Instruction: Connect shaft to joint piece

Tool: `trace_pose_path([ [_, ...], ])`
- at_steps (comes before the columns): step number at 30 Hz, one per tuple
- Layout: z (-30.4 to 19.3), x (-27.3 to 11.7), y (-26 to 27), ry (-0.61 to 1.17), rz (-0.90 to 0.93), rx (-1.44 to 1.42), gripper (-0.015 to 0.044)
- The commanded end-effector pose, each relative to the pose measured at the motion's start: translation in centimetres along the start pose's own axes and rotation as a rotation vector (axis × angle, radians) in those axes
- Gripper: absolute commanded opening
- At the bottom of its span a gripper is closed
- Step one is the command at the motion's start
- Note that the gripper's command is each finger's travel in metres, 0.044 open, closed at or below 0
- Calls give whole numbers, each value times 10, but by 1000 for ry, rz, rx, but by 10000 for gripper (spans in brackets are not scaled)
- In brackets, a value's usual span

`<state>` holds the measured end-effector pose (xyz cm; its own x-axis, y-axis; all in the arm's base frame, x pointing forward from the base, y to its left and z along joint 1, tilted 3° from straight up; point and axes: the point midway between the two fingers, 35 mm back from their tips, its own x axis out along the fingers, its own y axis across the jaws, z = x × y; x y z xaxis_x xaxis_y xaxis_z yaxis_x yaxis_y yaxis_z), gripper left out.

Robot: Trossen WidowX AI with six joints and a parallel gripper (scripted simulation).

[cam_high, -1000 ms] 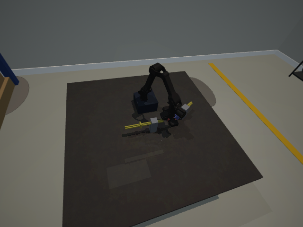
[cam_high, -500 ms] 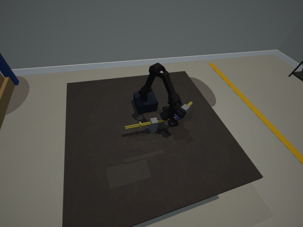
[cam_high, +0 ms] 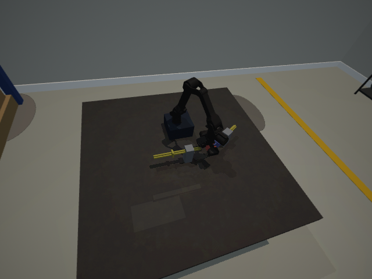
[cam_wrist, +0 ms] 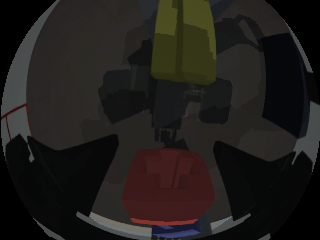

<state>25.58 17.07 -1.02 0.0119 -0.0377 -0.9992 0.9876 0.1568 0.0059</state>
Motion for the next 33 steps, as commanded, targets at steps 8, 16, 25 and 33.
trace_pose_path([
  [8, -2, -14, 0, -75, -1, -1, 440],
  [16, -3, -29, 0, -148, 4, -4, 440],
  [25, -5, -45, 2, -129, -9, -192, 440],
  [33, -5, -69, 5, -101, -21, -467, 440],
])
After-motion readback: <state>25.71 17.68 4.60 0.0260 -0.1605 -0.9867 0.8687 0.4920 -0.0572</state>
